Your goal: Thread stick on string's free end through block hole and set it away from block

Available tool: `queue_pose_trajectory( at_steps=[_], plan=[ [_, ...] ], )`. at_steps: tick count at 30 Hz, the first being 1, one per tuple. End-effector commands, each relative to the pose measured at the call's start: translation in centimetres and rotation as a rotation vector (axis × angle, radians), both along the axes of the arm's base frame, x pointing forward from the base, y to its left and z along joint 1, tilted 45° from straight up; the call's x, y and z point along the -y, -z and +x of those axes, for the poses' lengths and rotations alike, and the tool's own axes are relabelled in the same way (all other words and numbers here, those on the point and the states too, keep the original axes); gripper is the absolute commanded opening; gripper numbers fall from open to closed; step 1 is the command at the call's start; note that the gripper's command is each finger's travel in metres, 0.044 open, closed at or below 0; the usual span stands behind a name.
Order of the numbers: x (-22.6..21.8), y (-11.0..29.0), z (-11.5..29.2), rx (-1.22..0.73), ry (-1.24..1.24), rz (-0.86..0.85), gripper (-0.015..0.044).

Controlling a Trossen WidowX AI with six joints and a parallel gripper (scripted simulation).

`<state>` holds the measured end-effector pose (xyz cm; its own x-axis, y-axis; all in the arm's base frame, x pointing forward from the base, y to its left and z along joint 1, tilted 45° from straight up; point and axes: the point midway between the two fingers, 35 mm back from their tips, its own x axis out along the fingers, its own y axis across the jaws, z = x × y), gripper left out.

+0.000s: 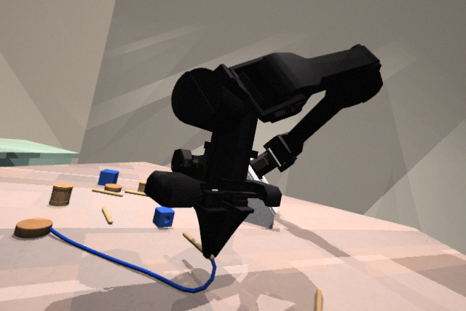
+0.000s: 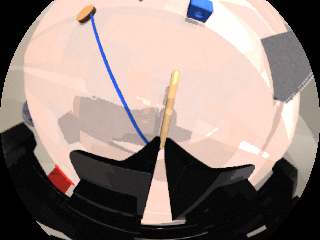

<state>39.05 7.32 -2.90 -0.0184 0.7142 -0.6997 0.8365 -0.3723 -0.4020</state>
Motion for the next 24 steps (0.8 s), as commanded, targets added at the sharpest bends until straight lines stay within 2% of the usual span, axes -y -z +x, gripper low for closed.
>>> queue_pose_trajectory(
  at_steps=[1,24],
  plan=[
    [-0.5,0.3,-0.6,-0.006,-0.001,0.004,0.0000],
    [-1.4,1.1,-2.4,-0.007,-0.002,0.004,0.0000]
  ],
)
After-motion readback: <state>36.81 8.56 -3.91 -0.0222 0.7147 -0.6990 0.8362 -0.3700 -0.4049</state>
